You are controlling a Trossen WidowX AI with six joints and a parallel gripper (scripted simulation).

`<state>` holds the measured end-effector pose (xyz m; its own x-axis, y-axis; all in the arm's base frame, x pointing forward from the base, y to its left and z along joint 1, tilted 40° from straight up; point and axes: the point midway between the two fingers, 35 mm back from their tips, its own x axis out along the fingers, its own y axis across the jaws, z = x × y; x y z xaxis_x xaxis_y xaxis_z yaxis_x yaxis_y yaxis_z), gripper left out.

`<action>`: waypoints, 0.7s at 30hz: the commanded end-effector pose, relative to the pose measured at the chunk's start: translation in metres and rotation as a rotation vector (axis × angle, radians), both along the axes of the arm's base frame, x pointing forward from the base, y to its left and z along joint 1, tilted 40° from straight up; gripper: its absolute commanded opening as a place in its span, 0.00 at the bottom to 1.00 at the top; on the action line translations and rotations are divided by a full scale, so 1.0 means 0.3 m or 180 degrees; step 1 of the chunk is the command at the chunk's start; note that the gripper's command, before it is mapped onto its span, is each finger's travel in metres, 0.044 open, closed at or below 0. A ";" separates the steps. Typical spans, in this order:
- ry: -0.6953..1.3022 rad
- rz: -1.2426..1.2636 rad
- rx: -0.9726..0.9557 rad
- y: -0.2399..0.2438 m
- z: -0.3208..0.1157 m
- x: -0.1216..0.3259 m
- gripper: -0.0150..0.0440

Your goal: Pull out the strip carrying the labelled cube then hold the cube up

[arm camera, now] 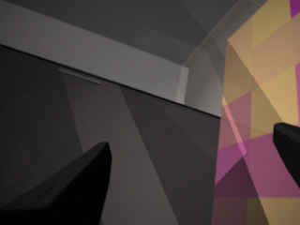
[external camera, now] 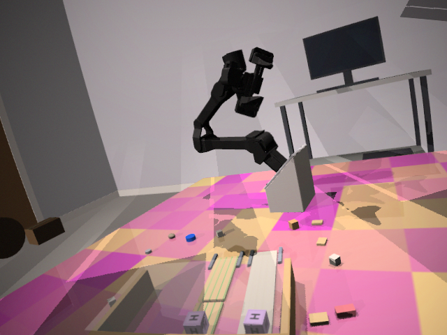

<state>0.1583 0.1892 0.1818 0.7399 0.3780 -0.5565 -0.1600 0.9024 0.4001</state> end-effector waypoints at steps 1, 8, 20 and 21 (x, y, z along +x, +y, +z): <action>-0.0303 -0.0208 -0.0595 -0.040 -0.061 0.135 0.93; -0.0597 -0.0668 -0.2086 -0.257 -0.197 0.396 0.93; -0.0247 -0.0983 -0.3546 -0.581 -0.332 0.502 0.93; -0.0247 -0.0983 -0.3546 -0.581 -0.332 0.502 0.93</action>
<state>0.3086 0.0264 0.0875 0.7793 -0.4594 -0.4263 0.1415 0.7916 -0.5944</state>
